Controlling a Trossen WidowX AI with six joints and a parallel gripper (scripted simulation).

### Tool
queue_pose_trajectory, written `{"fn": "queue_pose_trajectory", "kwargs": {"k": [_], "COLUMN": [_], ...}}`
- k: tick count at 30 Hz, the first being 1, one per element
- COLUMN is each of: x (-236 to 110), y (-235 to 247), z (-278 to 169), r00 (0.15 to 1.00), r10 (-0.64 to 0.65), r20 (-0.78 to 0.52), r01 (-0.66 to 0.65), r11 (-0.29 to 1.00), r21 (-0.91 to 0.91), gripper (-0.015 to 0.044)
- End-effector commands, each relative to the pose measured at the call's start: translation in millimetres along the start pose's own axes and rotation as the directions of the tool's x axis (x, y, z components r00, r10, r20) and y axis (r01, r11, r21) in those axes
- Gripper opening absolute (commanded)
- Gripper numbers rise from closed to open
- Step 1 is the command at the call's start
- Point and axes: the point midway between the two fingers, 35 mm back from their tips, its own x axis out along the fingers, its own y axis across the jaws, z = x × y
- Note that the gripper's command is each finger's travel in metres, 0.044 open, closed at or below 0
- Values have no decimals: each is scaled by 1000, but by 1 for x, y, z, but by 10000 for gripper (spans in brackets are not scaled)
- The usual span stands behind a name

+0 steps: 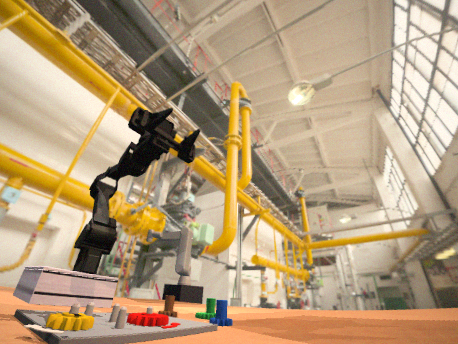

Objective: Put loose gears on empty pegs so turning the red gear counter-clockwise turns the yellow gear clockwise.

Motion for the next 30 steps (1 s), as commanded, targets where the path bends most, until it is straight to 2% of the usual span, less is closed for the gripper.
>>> {"fn": "queue_pose_trajectory", "kwargs": {"k": [1,3,6,8,15,18,23,28,30], "x": [2,14,37,49,68,67,52,26,22], "y": [1,6,22,33,75,93,124,144,146], "z": [-2,-15,-50,-74,-147,-180,-237,-284,-290], "r00": [1000,995,956,909,712,576,282,-19,-59], "r10": [2,19,58,81,139,143,106,14,-2], "r20": [-11,-95,-287,-409,-688,-805,-954,-1000,-998], "r01": [-2,-19,-61,-90,-224,-261,-322,-372,-379], "r11": [1000,1000,998,996,974,965,947,928,925], "r21": [0,-1,-3,-5,-34,-16,10,20,21], "gripper": [426,440,440,440,440,440,440,440,440]}}
